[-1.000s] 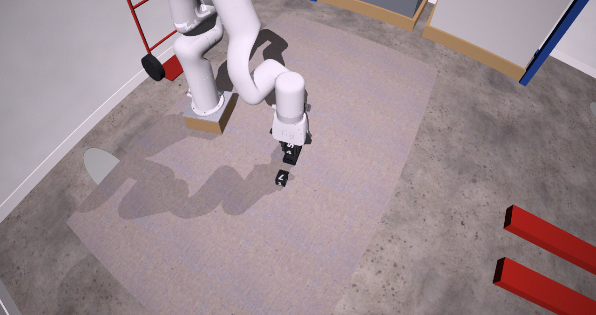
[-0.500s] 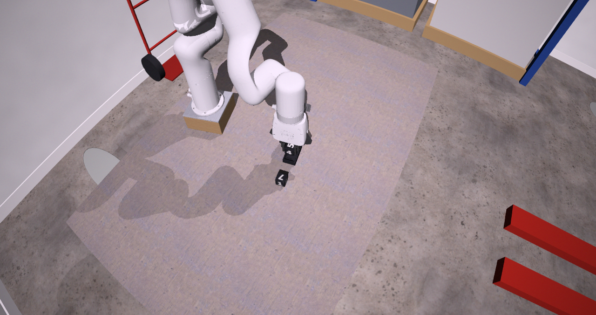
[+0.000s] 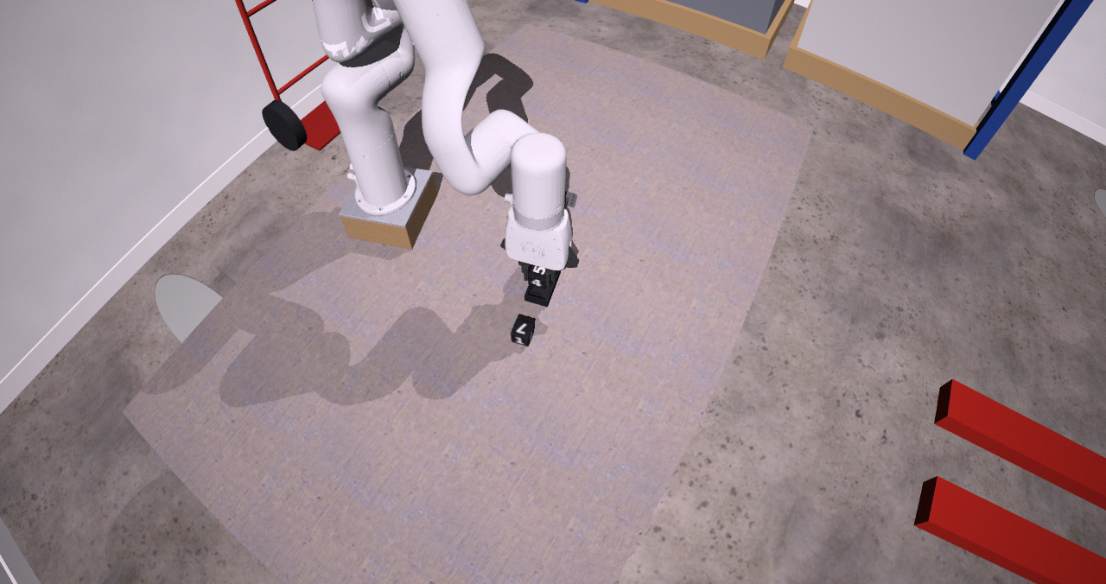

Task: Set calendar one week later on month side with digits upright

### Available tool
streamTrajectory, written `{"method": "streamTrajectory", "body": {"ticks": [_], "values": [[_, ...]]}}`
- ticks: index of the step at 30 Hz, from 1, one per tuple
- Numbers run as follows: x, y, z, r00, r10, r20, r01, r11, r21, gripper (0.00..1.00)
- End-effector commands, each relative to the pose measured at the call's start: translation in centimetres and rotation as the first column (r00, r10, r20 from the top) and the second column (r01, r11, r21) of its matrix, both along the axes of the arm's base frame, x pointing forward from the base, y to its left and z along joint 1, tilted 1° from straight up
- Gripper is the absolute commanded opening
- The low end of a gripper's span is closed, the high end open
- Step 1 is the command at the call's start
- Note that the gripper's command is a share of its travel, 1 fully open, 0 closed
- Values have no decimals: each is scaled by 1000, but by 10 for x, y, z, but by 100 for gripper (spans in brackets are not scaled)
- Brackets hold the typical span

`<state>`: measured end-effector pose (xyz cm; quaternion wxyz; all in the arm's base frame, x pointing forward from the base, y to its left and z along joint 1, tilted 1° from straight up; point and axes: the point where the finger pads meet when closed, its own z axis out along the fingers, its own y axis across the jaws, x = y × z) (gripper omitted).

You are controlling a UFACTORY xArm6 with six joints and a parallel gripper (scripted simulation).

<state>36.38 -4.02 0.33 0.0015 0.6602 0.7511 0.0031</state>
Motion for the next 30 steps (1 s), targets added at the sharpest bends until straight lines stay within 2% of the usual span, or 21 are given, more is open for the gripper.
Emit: {"method": "streamTrajectory", "body": {"ticks": [1,30], "values": [[1,0,0,1000,0,3,0,1000,0,29],[2,0,-19,1000,0,3,0,1000,0,29]]}}
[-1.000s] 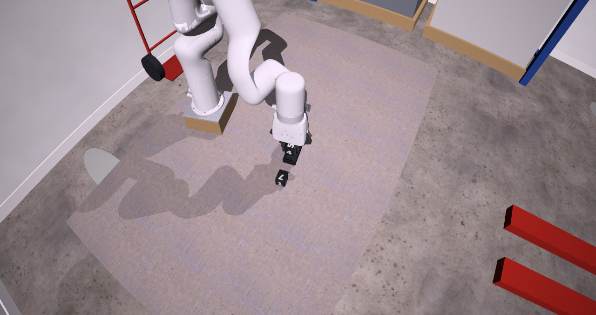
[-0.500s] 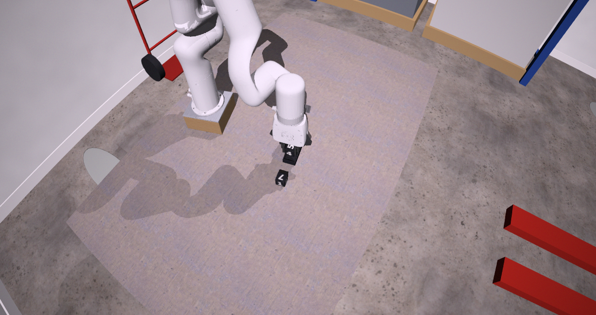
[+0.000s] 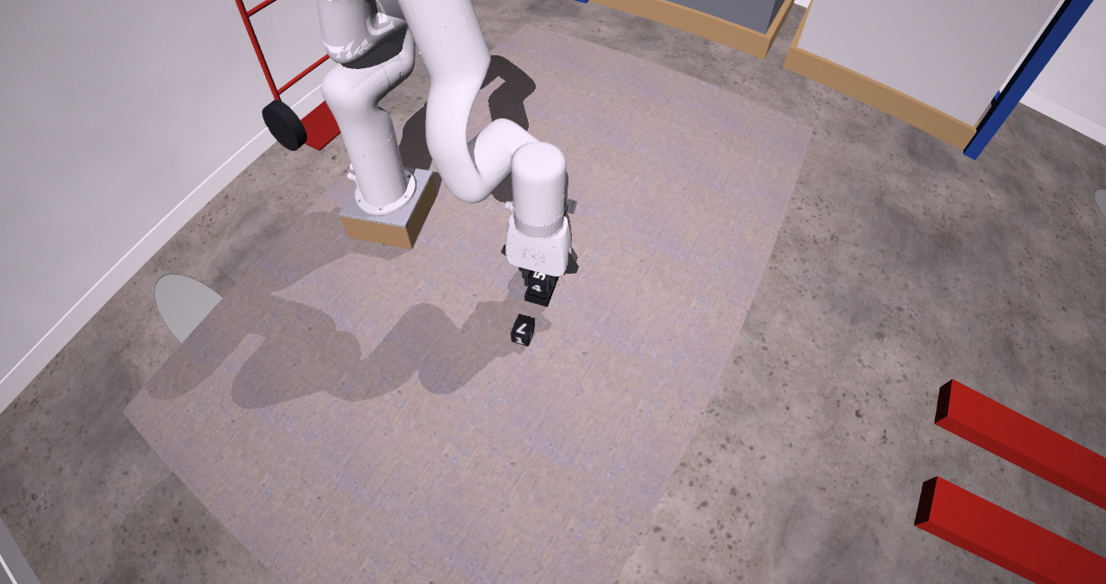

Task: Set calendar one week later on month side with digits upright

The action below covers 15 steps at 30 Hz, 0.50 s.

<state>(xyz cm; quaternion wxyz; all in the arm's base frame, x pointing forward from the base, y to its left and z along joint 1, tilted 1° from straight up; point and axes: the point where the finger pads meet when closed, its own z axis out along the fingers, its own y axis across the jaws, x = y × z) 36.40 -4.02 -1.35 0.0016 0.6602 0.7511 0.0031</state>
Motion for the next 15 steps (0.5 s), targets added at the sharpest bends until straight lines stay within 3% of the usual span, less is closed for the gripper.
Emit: {"method": "streamTrajectory", "body": {"ticks": [1,15], "values": [[1,0,-3,1000,0,3,0,1000,0,29],[1,0,-7,1000,0,3,0,1000,0,29]]}}
